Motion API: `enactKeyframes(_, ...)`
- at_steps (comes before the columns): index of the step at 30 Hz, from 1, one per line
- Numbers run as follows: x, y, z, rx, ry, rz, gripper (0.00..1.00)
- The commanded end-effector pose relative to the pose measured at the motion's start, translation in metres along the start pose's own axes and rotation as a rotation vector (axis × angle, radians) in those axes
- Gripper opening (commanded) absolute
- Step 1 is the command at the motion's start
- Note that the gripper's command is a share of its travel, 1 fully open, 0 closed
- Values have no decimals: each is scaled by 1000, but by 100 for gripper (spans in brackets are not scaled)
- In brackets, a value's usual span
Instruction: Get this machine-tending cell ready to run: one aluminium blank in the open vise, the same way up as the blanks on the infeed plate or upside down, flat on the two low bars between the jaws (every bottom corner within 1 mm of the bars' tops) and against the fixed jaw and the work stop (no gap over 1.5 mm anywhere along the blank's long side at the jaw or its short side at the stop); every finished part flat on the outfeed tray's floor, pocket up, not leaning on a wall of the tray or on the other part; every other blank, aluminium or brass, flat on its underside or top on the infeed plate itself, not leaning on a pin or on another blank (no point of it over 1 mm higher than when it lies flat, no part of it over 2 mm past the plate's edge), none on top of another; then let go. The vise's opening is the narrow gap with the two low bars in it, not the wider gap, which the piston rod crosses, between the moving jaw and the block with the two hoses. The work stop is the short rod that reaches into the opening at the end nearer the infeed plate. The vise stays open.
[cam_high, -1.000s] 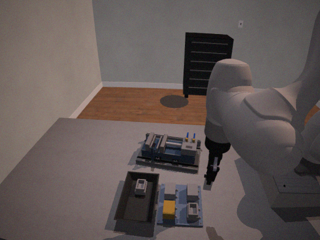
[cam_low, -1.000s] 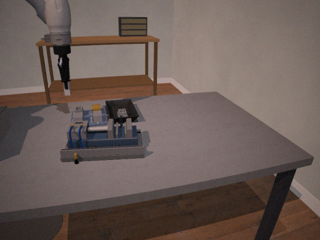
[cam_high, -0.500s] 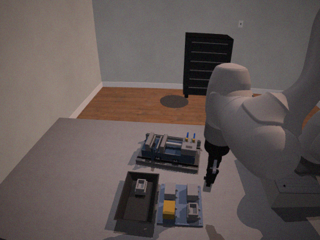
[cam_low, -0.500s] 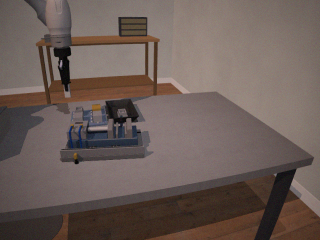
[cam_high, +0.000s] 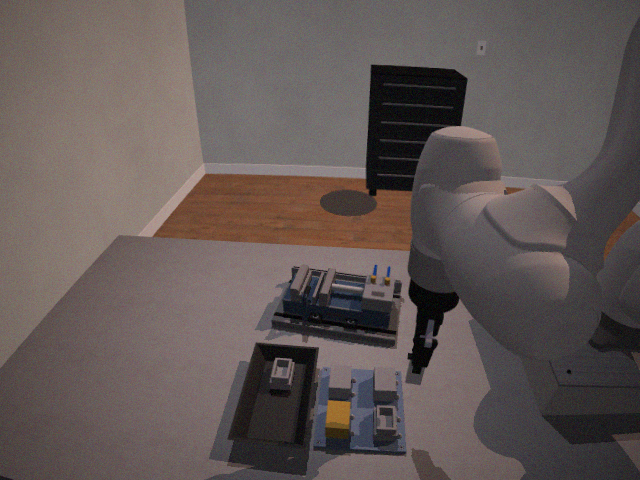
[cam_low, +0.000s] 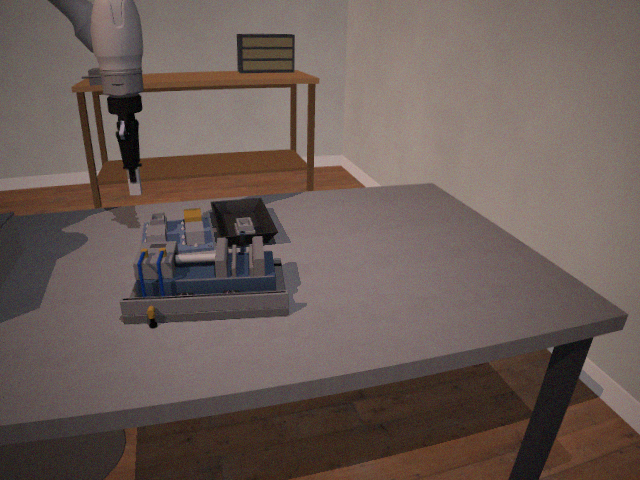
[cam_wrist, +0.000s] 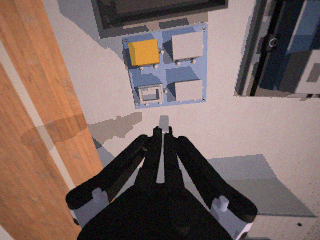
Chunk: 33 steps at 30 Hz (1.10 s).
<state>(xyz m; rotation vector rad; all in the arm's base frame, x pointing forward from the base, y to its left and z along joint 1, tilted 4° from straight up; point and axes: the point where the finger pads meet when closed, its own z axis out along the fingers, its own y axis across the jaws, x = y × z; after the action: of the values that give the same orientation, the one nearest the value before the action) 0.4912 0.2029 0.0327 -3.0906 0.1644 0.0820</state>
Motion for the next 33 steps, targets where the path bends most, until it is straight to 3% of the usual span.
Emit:
enactKeyframes(1,-4,0,4,0,-2,-5,0)
enactKeyframes(33,-4,0,-2,0,-2,-5,0)
